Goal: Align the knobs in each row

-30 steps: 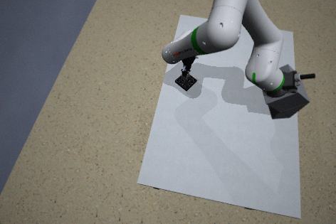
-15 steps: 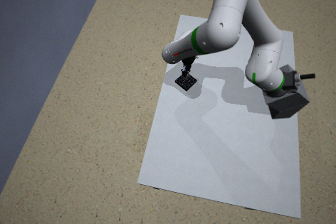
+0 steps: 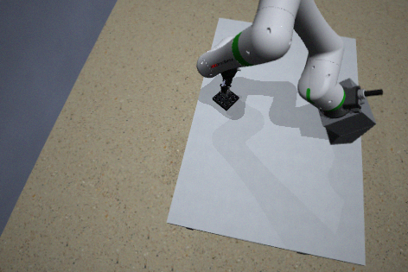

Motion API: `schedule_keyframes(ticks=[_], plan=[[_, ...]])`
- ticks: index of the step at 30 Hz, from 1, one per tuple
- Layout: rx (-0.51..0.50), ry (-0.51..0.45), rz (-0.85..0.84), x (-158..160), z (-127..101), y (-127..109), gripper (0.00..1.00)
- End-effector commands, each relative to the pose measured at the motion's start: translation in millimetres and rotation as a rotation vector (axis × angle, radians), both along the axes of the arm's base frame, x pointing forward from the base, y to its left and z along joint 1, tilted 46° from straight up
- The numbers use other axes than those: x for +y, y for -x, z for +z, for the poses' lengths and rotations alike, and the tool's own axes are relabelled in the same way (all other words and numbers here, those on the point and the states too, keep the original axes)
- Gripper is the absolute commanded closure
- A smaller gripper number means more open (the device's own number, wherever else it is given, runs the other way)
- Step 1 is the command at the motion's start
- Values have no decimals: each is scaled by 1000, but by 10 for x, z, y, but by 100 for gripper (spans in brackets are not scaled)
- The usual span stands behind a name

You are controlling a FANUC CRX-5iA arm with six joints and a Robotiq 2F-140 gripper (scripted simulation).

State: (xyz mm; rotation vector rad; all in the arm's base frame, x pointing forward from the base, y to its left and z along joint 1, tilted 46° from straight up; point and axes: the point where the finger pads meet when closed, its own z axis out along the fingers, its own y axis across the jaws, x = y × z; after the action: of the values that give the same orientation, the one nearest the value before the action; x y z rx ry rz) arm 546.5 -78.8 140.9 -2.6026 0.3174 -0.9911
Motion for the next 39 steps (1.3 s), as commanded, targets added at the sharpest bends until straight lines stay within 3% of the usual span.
schedule_keyframes(ticks=[1, 39], plan=[[0, 0, 0, -2, 1, 0, 95], [-3, 8, 8, -2, 1, 0, 95]])
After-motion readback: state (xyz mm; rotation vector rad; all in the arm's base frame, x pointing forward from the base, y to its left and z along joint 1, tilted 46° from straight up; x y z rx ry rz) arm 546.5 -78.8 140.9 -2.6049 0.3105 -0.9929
